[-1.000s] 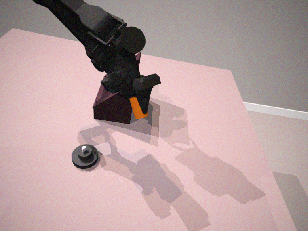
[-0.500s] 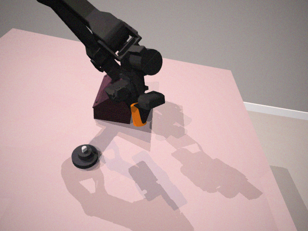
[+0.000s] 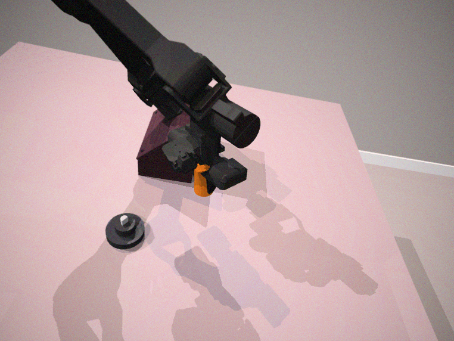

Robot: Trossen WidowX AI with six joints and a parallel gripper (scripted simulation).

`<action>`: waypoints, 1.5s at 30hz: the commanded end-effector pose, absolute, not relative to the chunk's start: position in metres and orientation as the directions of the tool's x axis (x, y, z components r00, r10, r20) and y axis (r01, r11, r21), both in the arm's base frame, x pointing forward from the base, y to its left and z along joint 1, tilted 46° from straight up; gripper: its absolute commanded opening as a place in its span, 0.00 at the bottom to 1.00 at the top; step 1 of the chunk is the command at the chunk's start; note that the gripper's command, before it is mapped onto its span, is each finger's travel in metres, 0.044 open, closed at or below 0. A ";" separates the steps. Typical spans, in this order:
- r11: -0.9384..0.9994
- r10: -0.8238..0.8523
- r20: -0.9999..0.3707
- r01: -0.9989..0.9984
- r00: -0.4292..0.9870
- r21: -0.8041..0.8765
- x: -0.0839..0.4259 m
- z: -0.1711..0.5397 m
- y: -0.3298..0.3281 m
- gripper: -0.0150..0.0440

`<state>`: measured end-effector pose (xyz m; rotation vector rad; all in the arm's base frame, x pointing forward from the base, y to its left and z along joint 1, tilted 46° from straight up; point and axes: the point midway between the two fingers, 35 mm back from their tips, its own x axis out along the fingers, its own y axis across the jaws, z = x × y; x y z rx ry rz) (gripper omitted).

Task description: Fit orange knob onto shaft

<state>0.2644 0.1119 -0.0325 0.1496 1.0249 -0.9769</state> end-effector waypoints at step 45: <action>0.455 -0.713 -0.701 0.773 0.019 -0.442 0.282 -0.143 0.011 0.52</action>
